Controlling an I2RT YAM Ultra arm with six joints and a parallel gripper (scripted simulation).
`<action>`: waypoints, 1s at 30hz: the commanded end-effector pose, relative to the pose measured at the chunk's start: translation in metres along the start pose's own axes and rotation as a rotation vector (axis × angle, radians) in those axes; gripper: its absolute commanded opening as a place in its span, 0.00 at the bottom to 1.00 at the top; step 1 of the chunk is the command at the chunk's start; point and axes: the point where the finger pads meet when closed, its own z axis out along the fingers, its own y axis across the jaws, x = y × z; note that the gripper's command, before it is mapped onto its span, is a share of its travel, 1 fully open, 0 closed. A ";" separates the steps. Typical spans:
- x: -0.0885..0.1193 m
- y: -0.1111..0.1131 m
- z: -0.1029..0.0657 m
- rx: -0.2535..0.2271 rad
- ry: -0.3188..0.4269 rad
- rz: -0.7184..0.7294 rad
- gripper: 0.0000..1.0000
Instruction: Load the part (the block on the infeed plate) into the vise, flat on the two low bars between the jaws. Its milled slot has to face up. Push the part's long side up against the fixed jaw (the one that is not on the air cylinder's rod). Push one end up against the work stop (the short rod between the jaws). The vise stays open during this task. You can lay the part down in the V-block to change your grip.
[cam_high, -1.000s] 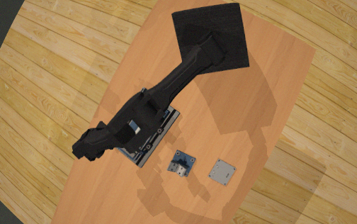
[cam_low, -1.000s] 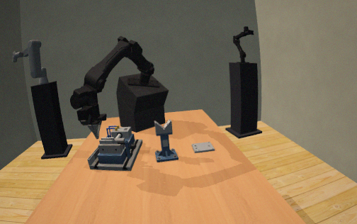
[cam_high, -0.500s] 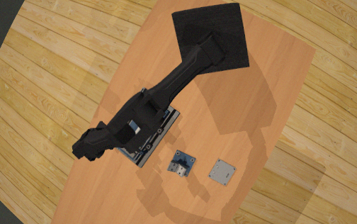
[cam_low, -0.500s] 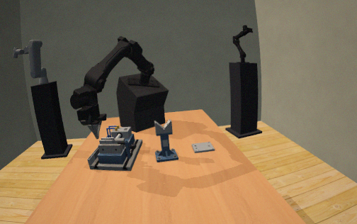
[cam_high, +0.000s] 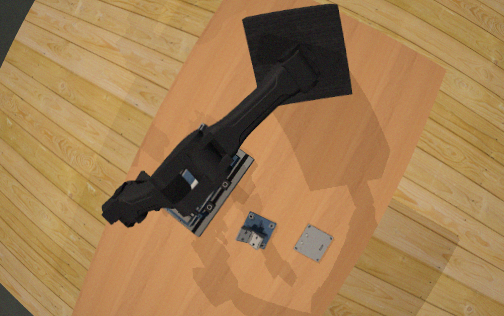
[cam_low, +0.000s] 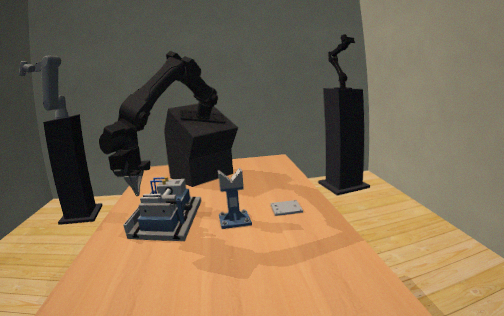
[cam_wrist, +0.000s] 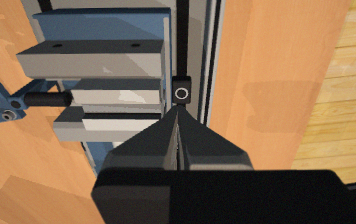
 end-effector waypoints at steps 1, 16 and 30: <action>-0.008 -0.001 -0.014 0.016 -0.034 -0.003 0.00; -0.008 0.000 -0.010 0.015 -0.031 -0.003 0.00; -0.005 -0.002 -0.004 0.013 -0.023 0.003 0.00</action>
